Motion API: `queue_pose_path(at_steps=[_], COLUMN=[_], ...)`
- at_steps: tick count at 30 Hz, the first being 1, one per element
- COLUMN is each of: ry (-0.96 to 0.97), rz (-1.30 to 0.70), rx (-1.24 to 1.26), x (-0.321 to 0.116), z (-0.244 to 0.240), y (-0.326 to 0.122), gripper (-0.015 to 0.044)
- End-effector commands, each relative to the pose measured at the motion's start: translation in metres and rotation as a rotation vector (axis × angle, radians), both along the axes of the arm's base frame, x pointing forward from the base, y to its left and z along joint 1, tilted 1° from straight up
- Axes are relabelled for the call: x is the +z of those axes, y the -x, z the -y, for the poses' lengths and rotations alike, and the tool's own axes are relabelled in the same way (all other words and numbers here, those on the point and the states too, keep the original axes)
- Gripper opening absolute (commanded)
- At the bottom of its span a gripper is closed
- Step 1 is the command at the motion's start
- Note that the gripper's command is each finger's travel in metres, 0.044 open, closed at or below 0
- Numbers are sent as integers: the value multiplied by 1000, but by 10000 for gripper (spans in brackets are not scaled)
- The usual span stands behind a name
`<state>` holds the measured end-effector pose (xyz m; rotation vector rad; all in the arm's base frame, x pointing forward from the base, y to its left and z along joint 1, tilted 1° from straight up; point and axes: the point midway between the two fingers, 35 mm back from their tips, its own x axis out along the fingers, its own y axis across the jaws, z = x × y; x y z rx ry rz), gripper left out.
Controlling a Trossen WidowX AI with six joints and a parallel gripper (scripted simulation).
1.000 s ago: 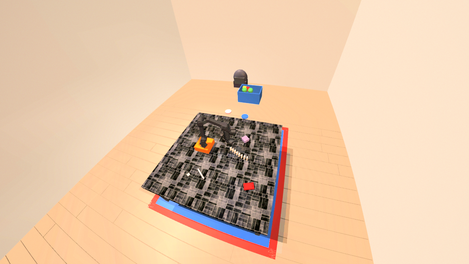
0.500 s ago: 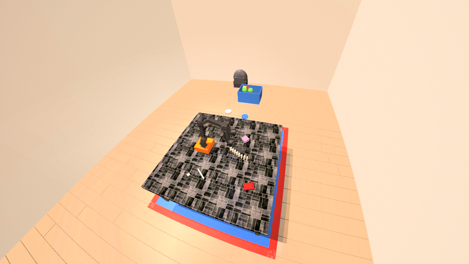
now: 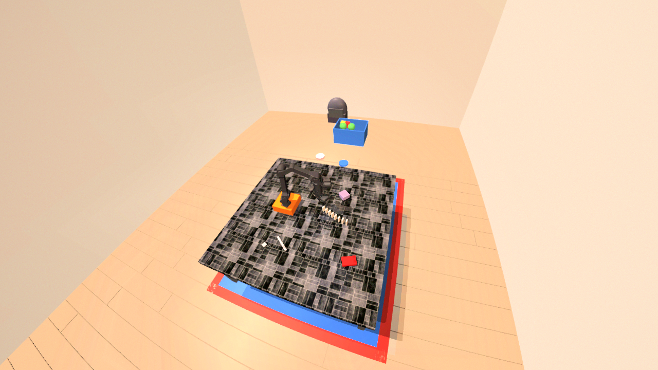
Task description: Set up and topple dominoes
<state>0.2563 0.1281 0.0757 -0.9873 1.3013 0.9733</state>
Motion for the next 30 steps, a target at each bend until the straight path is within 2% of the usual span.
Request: queue_pose_path(at_steps=[1, 3, 8, 30], ry=[-5, -5, -5, -5], rz=[1, 1, 1, 3], rx=[5, 5, 5, 5], x=[0, -10, -78, -78], z=[-1, -2, -3, 3], y=[0, -2, -4, -28], gripper=[0, 0, 0, 0])
